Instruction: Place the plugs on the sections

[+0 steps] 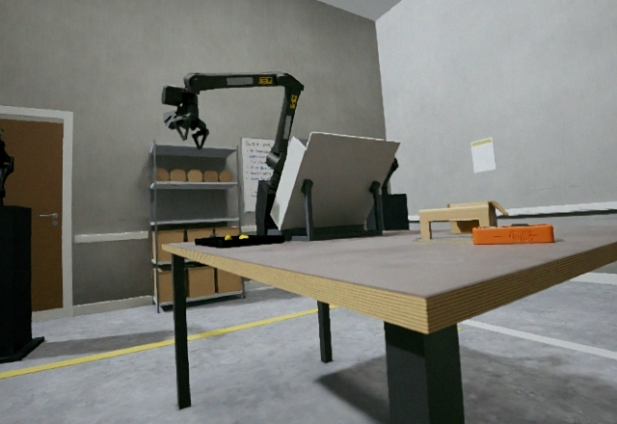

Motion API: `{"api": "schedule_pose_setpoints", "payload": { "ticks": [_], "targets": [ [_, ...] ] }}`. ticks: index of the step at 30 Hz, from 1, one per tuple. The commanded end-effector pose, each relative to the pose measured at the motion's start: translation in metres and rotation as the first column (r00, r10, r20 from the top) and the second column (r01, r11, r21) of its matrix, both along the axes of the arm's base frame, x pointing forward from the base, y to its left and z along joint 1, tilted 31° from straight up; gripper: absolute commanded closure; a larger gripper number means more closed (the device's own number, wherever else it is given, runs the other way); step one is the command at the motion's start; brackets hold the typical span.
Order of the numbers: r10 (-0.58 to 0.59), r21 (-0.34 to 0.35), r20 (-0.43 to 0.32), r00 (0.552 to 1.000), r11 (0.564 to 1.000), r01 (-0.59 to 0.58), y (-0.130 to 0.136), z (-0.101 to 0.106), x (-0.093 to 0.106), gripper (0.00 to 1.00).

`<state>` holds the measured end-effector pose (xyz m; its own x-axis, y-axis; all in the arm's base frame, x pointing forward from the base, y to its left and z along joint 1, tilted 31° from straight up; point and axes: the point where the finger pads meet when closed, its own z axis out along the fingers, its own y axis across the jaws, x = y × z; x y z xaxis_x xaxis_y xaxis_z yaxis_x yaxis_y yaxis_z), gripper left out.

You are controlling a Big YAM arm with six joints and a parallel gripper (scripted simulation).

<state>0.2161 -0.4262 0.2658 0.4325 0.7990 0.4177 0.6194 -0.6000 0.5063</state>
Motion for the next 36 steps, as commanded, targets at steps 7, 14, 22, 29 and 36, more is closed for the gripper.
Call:
{"api": "schedule_pose_setpoints", "payload": {
  "ticks": [7, 14, 22, 29, 36],
  "targets": [
    [-0.003, -0.010, 0.003, 1.000, 1.000, 0.003, -0.0012, 0.0043, -0.0011, 0.00],
    [-0.003, -0.010, 0.003, 1.000, 1.000, 0.003, -0.0012, 0.0043, -0.0011, 0.00],
    [-0.003, -0.031, 0.008, 1.000, 0.999, 0.003, -0.0064, 0.0132, 0.0001, 0.00],
    [-0.003, -0.031, 0.008, 1.000, 0.999, 0.003, -0.0064, 0.0132, 0.0001, 0.00],
    [-0.003, -0.031, 0.008, 1.000, 0.999, 0.003, -0.0064, 0.0132, 0.0001, 0.00]
  ]
}}
